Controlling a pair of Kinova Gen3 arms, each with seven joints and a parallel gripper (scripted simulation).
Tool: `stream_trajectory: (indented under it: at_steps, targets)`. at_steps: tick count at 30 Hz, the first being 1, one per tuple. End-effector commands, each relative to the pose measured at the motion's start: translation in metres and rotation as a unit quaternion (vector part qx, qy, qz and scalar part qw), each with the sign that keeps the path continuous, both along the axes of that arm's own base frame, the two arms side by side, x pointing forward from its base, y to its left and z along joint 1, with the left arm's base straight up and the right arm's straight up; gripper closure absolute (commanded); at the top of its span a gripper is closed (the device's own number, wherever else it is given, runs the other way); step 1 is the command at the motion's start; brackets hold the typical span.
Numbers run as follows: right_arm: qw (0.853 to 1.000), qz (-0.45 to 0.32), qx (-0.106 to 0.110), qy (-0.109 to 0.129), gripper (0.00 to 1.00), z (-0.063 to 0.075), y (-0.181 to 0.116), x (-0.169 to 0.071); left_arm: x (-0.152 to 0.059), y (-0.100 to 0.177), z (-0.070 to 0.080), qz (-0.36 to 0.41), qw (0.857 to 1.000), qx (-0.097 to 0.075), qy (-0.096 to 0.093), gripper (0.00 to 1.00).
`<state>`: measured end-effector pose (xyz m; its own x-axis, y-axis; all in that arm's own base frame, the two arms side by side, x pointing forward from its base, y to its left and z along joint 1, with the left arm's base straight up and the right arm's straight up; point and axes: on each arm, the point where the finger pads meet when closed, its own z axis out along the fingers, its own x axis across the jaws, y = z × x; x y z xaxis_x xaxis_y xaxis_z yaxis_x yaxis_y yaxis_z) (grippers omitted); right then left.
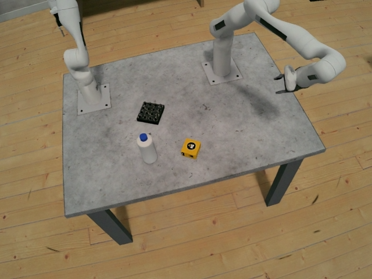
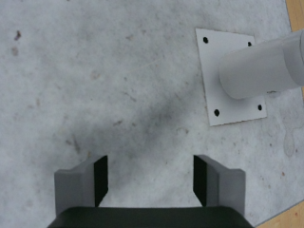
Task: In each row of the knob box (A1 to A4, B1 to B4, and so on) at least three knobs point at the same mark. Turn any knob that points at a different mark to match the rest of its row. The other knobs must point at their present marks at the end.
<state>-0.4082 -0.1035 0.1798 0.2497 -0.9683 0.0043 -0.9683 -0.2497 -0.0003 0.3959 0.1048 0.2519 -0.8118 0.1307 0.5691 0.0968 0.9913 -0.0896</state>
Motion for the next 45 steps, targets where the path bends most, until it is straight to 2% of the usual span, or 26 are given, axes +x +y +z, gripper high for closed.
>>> stream_trajectory:
  at_steps: [1,2,7,17,19,26,33,34,36,45]
  targets:
    - [0.999,0.048,0.002,0.001,0.0,0.001,-0.042,0.009,0.0,0.0,0.001,0.0,1.0,0.0,-0.001,0.0]
    - [0.999,0.048,0.002,0.001,0.0,0.001,-0.042,0.009,0.0,0.0,0.001,0.0,1.0,0.0,-0.001,0.0]
    - [0.992,0.123,0.002,0.001,0.0,0.001,-0.1,0.035,0.0,0.0,0.001,0.0,1.0,0.0,-0.001,0.0]
    - [0.965,0.263,0.002,0.001,0.0,0.001,-0.197,0.107,0.0,0.0,0.001,0.0,1.0,0.0,-0.001,0.0]
    - [0.965,0.263,0.002,0.001,0.0,0.001,-0.197,0.107,0.0,0.0,0.001,0.0,1.0,0.0,-0.001,0.0]
    - [0.937,0.349,0.002,0.001,0.0,0.001,-0.246,0.166,0.0,0.0,0.001,0.0,1.0,0.0,-0.001,0.0]
    - [0.906,0.423,0.002,0.002,0.0,0.001,-0.28,0.225,0.0,0.0,0.001,0.0,1.0,0.0,-0.001,0.0]
    - [0.902,0.432,0.001,0.002,0.0,0.001,-0.284,0.233,0.0,0.0,0.001,0.0,1.0,0.0,-0.001,0.0]
    - [0.902,0.432,0.001,0.002,0.0,0.001,-0.284,0.233,0.0,0.0,0.001,0.0,1.0,0.0,-0.001,0.0]
    - [0.862,0.507,0.001,0.002,0.0,0.001,-0.308,0.301,0.0,0.0,0.001,0.0,1.0,0.0,-0.001,0.0]
